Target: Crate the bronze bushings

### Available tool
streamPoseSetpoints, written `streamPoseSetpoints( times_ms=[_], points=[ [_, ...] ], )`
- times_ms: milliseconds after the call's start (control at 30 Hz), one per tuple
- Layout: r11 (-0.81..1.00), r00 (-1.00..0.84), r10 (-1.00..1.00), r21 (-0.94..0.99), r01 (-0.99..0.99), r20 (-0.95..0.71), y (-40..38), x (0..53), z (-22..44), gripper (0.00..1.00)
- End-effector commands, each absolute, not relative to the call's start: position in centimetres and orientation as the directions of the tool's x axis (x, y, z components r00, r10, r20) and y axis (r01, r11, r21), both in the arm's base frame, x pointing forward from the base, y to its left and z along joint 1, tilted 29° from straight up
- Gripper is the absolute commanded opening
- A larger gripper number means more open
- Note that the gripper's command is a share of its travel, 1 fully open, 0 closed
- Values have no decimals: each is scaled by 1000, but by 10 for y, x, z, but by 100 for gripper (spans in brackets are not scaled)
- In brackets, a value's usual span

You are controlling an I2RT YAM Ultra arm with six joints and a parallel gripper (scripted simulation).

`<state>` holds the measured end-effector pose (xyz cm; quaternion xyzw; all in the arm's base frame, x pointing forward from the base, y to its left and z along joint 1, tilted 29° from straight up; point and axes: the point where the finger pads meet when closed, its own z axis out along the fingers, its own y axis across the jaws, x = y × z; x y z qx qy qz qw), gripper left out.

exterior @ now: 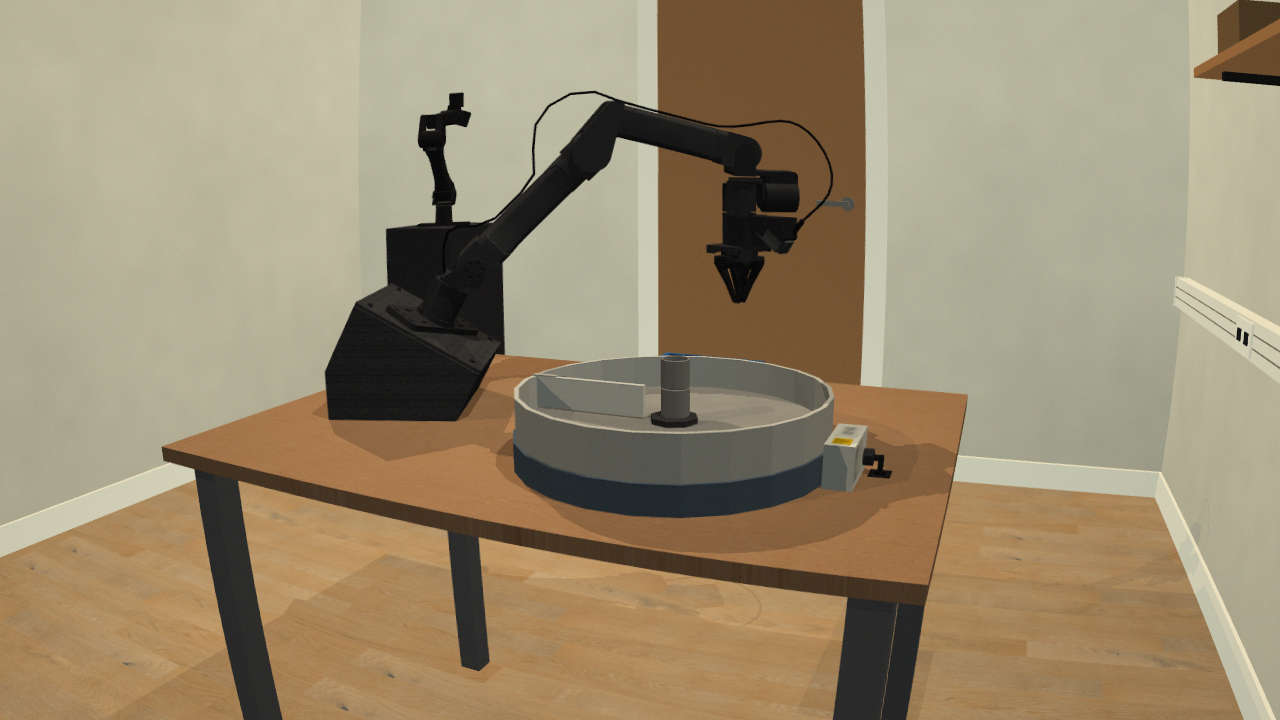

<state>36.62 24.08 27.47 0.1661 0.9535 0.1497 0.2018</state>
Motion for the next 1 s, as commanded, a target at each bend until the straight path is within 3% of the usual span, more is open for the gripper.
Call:
streamPoseSetpoints(
  times_ms=[0,967],
  points=[
    [897,-852,387,359,259,-352,237,360,293,14],
    [895,-850,387,366,254,-357,236,358,298,14]
  ],
)
